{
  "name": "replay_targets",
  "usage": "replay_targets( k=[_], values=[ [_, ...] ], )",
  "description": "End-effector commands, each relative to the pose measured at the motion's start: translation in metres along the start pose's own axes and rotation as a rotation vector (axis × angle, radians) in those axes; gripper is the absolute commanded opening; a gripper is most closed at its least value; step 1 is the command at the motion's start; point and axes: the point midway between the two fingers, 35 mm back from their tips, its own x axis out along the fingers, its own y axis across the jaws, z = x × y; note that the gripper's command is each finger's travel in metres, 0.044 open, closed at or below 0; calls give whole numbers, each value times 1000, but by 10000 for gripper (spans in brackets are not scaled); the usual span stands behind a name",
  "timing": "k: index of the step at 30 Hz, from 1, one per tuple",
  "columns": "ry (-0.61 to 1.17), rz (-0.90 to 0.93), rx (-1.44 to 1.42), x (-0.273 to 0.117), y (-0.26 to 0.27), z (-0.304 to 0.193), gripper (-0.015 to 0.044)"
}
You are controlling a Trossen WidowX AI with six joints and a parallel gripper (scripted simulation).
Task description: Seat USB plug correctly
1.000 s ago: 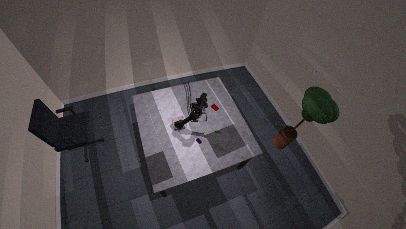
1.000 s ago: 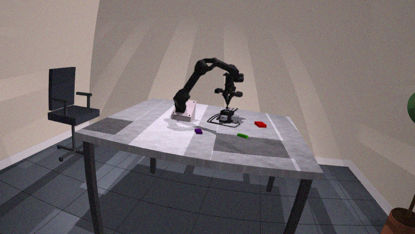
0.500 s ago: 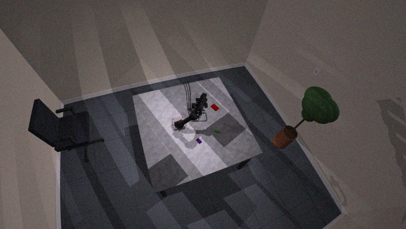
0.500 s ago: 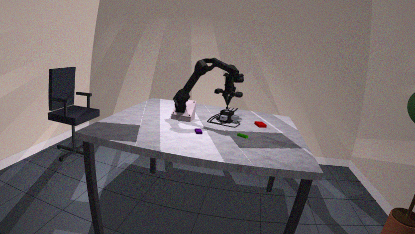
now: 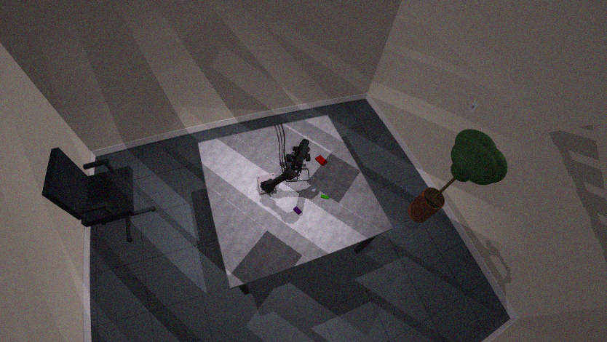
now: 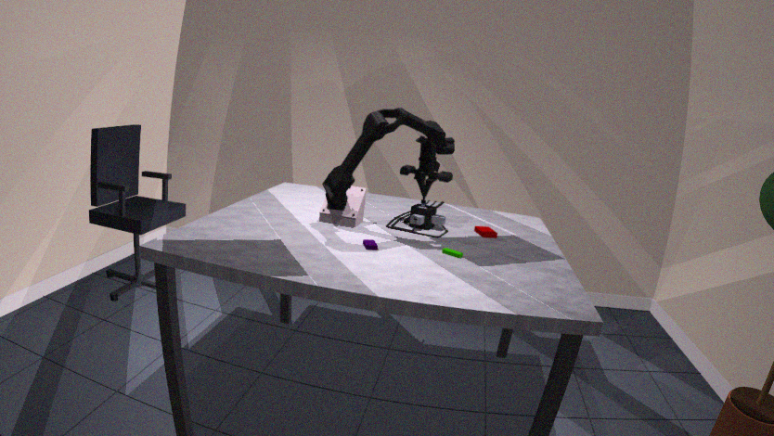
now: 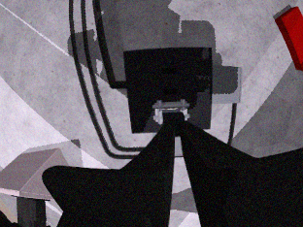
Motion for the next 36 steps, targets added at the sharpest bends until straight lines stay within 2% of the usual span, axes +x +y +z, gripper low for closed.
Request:
replay_targets(
  k=[1,36],
  values=[
    [-3,0,-5,0,0,0,0],
    [-2,0,-5,5,0,0,0]
  ],
)
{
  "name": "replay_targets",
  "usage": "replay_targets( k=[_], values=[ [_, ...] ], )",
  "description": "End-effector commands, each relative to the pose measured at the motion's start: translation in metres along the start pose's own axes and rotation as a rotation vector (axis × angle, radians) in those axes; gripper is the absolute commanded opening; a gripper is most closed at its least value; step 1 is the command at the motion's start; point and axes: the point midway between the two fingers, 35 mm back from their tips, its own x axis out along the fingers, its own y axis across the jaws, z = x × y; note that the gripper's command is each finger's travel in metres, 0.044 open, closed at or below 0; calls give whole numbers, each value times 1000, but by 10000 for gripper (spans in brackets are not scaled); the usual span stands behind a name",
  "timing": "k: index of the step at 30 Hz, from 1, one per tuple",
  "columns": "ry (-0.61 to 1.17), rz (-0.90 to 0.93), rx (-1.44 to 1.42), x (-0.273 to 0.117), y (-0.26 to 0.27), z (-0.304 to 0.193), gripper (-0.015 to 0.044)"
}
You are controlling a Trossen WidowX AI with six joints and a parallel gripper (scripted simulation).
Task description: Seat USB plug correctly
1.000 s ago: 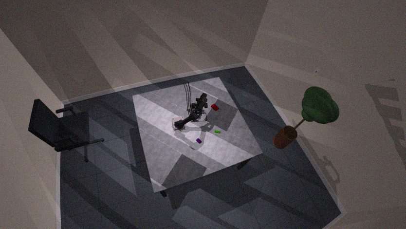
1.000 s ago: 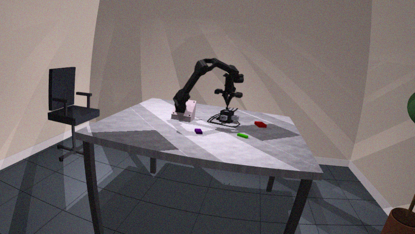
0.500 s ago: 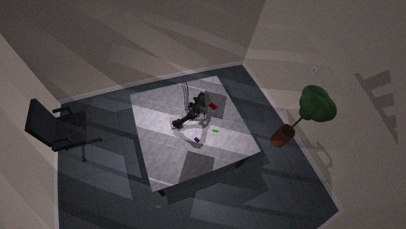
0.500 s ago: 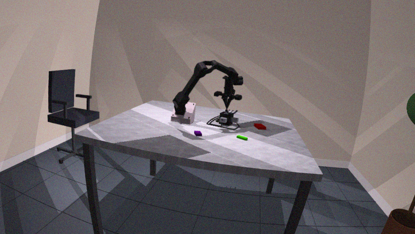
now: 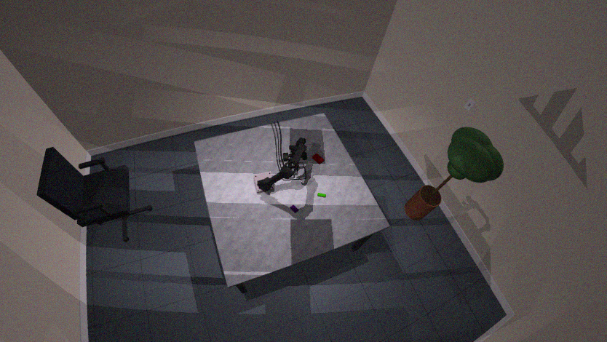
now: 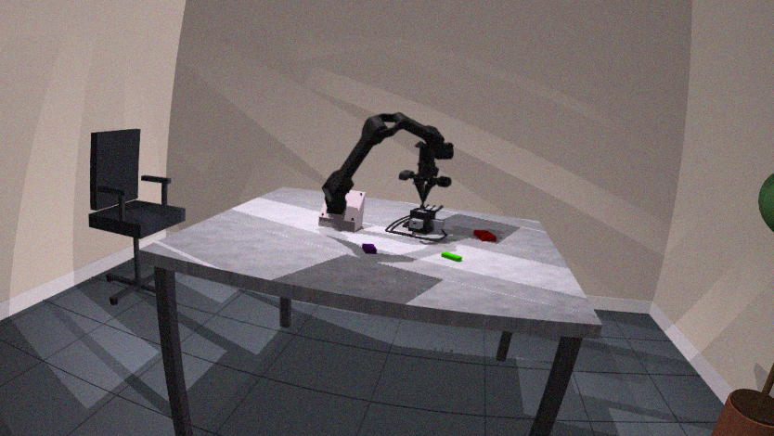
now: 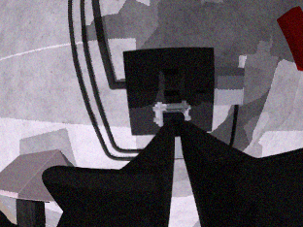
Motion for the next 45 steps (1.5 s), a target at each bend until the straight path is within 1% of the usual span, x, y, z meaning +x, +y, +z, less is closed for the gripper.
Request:
replay_targets(
  k=[1,45],
  values=[
    [-1,-2,-5,1,0,0,0],
    [-1,-2,-5,6,0,-1,0]
  ],
)
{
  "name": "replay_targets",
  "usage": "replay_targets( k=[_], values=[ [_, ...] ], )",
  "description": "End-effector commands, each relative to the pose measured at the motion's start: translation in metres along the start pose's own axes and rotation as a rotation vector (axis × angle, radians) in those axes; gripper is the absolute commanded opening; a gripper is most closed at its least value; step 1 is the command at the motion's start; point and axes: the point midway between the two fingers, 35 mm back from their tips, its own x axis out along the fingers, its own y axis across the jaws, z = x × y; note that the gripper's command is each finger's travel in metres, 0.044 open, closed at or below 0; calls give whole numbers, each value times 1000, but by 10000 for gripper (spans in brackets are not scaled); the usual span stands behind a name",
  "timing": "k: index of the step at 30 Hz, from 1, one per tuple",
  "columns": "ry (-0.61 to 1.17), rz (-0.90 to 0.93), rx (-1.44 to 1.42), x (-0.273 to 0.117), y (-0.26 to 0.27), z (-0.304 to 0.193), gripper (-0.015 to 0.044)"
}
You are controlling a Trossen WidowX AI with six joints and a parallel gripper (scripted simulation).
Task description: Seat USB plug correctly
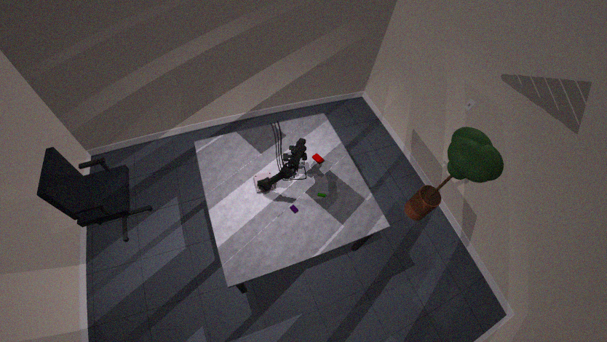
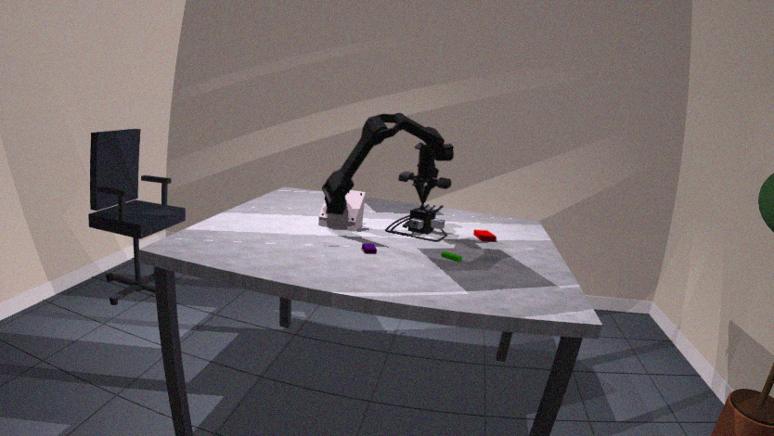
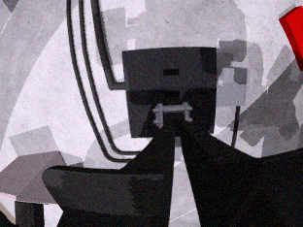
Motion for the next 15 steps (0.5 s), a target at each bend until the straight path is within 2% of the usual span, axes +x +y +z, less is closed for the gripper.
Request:
replay_targets(
  k=[1,15],
  values=[
    [0,-3,-6,1,-1,0,0],
    [0,-3,-6,2,-1,0,0]
  ],
)
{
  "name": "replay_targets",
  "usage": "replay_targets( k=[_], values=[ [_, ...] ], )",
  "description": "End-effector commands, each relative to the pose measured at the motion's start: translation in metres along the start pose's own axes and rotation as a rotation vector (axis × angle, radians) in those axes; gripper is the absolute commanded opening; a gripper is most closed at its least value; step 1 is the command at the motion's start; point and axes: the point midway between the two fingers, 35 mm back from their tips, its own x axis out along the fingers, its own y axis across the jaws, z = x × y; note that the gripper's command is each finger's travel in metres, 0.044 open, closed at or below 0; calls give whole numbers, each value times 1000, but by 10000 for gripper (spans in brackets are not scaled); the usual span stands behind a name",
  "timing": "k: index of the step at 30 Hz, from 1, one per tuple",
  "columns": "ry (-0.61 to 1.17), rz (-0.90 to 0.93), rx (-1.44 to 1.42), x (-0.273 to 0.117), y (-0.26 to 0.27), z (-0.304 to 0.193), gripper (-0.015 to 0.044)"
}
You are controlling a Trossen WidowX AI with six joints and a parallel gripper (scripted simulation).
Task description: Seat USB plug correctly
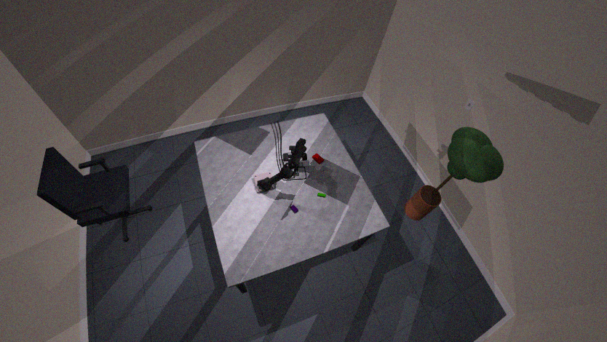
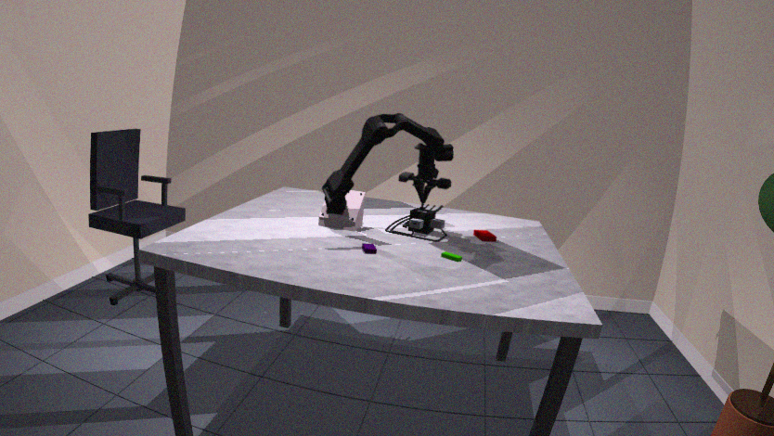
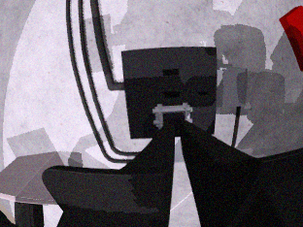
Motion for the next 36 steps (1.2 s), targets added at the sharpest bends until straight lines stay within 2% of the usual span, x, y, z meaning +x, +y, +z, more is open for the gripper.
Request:
replay_targets(
  k=[1,36],
  values=[
    [1,-2,-6,1,-1,0,0],
    [1,-3,-6,5,-1,-1,0]
  ],
)
